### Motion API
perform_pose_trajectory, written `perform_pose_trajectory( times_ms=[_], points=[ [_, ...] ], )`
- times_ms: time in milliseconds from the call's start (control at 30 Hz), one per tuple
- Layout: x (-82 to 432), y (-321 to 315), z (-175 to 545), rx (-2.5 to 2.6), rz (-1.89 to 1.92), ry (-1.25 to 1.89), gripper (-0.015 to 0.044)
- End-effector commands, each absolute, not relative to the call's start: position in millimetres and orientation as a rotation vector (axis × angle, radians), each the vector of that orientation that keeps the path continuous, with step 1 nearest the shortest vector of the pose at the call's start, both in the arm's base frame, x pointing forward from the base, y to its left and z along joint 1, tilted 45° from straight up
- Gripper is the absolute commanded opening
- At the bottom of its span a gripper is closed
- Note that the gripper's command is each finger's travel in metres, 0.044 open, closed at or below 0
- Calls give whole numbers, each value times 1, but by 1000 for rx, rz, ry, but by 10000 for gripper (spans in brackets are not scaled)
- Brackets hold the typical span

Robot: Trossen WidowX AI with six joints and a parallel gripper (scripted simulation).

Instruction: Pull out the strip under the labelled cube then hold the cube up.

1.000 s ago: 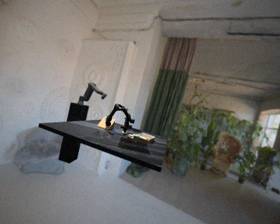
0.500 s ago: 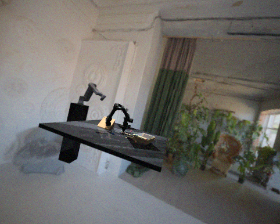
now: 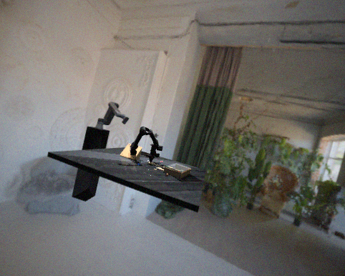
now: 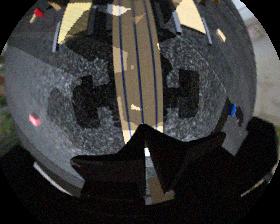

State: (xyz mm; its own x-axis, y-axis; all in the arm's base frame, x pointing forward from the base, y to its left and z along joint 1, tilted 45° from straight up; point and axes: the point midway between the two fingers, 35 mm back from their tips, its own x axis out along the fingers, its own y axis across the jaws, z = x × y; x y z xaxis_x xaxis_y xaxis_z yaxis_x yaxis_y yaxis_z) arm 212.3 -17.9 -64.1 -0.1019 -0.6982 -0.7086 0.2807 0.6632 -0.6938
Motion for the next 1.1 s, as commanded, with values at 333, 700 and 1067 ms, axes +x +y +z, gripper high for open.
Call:
perform_pose_trajectory(
  times_ms=[333, 700, 1067],
  points=[
    [203, -19, -66, -369, -859, 1482, 0],
    [203, -19, -66, -369, -859, 1482, 0],
    [217, 12, -35, -367, -857, 1482, 0]
  ],
)
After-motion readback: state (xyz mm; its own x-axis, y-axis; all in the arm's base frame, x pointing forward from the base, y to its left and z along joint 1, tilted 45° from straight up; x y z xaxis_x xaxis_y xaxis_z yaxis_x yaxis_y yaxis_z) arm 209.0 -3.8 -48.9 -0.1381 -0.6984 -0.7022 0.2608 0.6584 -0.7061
